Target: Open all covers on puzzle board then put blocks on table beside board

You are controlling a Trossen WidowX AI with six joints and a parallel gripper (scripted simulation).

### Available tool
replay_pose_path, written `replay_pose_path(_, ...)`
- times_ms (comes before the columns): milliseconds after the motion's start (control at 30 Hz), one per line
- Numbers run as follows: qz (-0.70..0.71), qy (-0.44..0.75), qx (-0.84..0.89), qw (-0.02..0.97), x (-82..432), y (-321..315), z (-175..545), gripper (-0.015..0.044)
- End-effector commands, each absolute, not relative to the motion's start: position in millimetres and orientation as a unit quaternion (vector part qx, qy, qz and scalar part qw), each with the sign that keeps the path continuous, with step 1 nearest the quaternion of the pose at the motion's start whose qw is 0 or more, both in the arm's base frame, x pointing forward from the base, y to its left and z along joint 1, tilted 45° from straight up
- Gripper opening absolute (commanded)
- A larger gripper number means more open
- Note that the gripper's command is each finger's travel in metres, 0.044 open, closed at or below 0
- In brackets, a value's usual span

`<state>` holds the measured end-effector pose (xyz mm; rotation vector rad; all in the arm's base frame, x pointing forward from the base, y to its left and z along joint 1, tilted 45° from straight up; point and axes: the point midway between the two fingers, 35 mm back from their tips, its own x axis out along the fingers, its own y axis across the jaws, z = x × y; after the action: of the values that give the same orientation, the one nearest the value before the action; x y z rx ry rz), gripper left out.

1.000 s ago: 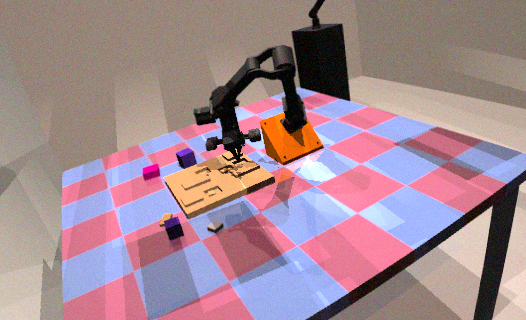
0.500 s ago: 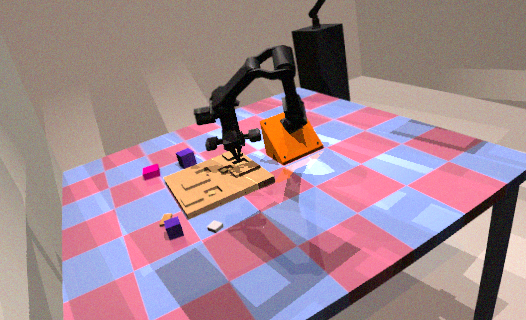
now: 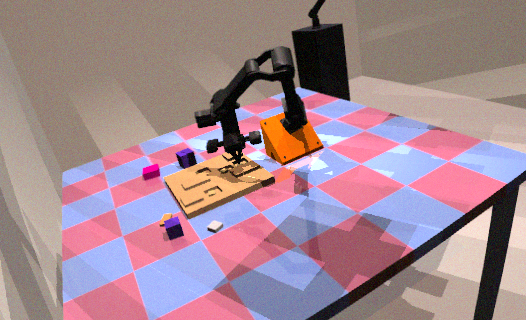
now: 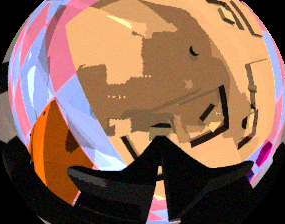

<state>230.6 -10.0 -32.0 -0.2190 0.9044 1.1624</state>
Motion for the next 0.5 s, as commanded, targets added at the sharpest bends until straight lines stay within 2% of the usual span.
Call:
replay_pose_path(0, 0.528, 0.411, -0.096, 0.737, 231.0, -8.7, -32.5, 0.0)
replay_pose_path(467, 0.528, 0.411, -0.097, 0.737, 221.5, -12.9, -42.4, 0.0)
